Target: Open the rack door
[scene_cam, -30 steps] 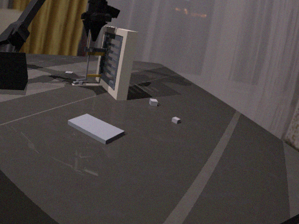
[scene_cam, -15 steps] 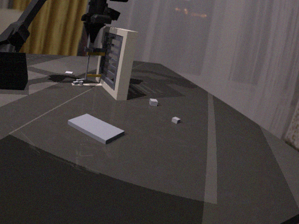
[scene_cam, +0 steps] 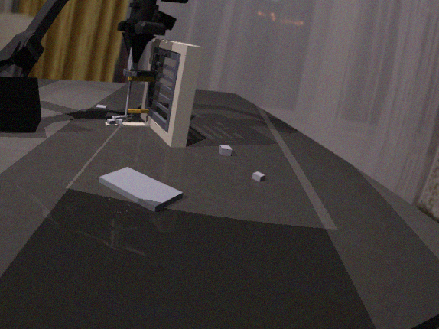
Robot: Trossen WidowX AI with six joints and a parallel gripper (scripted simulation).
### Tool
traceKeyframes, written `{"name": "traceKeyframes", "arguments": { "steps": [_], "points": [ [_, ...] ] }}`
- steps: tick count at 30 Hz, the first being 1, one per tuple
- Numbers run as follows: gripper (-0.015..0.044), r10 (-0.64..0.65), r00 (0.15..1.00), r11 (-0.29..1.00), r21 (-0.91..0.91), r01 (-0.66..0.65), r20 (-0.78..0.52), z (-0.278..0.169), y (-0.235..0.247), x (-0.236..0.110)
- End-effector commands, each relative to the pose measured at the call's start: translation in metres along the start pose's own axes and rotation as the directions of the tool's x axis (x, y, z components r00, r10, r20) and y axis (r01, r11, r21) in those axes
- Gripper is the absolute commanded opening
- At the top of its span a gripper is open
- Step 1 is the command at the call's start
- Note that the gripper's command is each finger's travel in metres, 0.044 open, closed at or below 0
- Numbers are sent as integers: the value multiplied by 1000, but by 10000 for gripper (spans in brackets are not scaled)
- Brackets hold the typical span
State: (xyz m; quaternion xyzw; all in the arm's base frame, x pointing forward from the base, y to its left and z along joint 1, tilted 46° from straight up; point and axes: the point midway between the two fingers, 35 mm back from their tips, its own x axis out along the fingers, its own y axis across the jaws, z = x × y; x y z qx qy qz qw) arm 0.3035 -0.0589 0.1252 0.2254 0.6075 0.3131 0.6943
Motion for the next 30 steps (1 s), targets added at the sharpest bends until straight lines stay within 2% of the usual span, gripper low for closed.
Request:
{"name": "traceKeyframes", "arguments": {
  "steps": [1,7,14,22,30],
  "points": [
    [28,1,1000,988,-154,-2,-3,0,0,1],
    [28,0,1000,900,-436,-1,-2,0,-1,1],
    [28,1,1000,700,-714,-2,-2,0,0,1],
    [28,2,1000,372,-928,-3,-3,0,0,1],
    [28,2,1000,-12,-1000,-3,-3,0,0,1]
  ]
}}
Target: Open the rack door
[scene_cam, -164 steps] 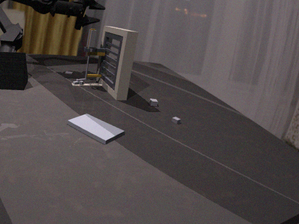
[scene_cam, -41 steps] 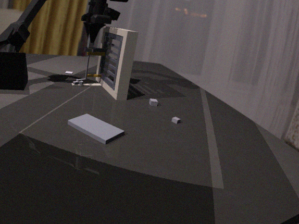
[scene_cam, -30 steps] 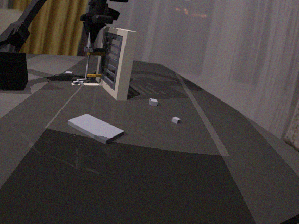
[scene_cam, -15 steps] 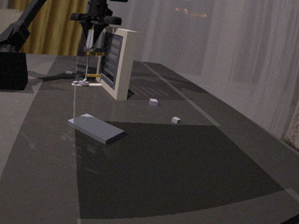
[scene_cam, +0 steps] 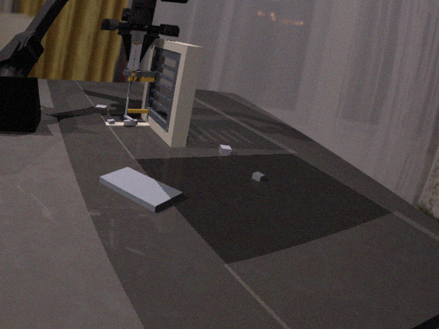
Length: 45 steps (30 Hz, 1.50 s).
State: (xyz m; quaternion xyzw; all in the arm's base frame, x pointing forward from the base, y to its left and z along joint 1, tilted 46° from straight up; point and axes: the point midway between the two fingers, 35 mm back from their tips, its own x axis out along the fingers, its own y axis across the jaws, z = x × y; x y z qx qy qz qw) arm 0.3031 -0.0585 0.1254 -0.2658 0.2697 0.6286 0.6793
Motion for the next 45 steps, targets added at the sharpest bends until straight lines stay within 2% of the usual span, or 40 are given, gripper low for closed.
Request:
{"name": "traceKeyframes", "arguments": {
  "steps": [1,6,21,31,33,40,45],
  "points": [
    [28,2,1000,967,-254,-2,-1,0,0,1],
    [28,2,1000,892,-452,-2,-1,0,0,1],
    [28,2,1000,888,-459,-2,-1,0,0,1],
    [290,2,1000,888,-459,-2,-1,0,0,1],
    [300,2,1000,892,-452,-2,-1,0,0,1],
    [300,5,1000,988,-155,-6,-4,-1,1,1],
    [300,6,1000,996,92,-5,-5,-1,1,1]
  ]
}}
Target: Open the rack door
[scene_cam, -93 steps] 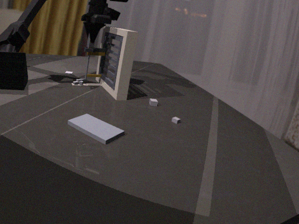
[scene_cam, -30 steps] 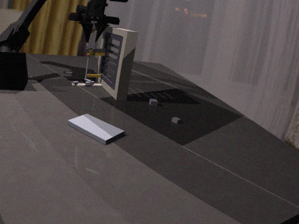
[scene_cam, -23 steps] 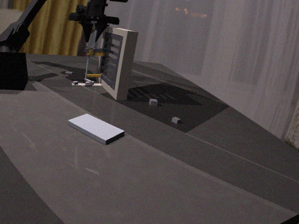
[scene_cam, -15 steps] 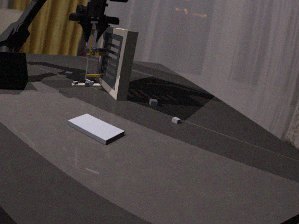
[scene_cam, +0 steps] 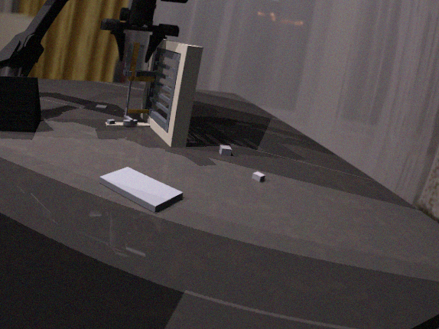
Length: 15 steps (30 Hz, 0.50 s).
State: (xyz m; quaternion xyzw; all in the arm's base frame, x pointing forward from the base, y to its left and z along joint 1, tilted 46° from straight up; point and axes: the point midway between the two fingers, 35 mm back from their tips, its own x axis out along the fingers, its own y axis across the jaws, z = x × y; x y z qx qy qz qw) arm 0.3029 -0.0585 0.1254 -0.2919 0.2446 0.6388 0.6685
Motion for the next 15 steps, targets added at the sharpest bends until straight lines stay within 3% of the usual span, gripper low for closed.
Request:
{"name": "traceKeyframes", "arguments": {
  "steps": [1,8,15],
  "points": [
    [300,6,1000,976,218,-5,-5,-1,1,1],
    [300,5,1000,843,537,-2,-5,-1,1,1],
    [300,5,1000,611,792,1,-5,-1,0,1]
  ]
}}
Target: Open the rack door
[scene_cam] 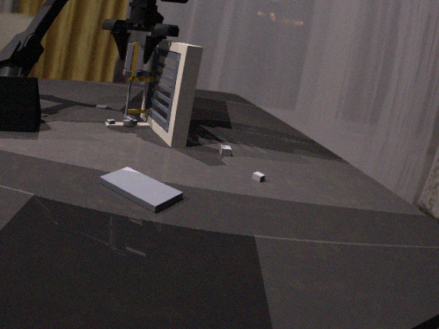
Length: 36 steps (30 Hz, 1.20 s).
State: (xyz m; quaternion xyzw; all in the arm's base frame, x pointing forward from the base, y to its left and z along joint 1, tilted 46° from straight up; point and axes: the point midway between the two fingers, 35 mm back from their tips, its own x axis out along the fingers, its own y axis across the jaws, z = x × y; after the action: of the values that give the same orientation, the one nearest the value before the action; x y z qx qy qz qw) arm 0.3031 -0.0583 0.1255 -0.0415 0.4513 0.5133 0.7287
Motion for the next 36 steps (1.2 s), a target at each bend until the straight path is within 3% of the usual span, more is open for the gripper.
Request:
{"name": "traceKeyframes", "arguments": {
  "steps": [1,10,20,28,36],
  "points": [
    [300,2,1000,968,250,-1,-7,-1,0,1],
    [300,2,1000,765,643,2,-6,-1,0,1],
    [300,2,1000,368,930,4,-5,-1,0,1],
    [300,2,1000,-20,1000,5,-5,-1,0,1],
    [300,2,1000,-404,915,4,-4,-1,0,1]
  ]
}}
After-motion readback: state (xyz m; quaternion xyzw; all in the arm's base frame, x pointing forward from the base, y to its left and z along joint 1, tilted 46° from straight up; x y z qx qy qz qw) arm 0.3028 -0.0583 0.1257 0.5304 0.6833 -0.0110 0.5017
